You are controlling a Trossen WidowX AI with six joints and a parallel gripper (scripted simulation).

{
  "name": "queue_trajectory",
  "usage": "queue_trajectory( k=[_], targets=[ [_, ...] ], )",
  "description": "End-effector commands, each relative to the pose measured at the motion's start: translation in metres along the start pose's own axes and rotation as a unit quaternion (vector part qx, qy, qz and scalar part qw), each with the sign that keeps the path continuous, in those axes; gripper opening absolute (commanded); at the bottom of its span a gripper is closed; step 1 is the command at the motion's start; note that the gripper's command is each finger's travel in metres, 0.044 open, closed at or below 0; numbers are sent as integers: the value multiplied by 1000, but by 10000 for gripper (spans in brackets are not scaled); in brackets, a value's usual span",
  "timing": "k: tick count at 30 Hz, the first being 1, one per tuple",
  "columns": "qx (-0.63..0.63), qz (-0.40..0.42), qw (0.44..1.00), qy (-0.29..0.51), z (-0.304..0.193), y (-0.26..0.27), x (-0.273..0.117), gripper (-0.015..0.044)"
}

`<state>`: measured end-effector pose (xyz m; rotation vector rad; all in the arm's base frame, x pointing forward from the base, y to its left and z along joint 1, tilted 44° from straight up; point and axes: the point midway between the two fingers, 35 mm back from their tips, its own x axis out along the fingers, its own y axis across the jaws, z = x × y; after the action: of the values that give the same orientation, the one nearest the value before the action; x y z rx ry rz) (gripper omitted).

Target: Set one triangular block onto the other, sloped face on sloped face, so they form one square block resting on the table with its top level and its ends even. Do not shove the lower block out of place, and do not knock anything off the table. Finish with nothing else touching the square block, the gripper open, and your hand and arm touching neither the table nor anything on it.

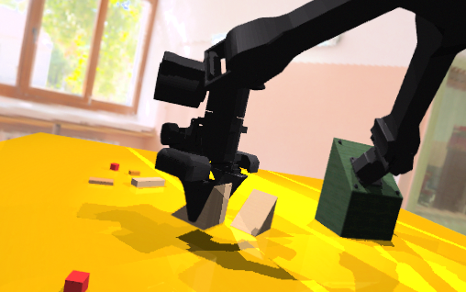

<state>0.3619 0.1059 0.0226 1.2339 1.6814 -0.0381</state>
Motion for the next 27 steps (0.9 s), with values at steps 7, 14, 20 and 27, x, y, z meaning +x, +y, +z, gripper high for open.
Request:
queue_trajectory(
  k=[7,14,20,27],
  targets=[
    [-124,1,992,-1,0,0,0,0],
    [-224,2,974,-2,0,0,0,0],
    [-287,2,958,-2,0,0,0,0],
    [-367,2,930,-2,0,0,0,0]
  ],
)
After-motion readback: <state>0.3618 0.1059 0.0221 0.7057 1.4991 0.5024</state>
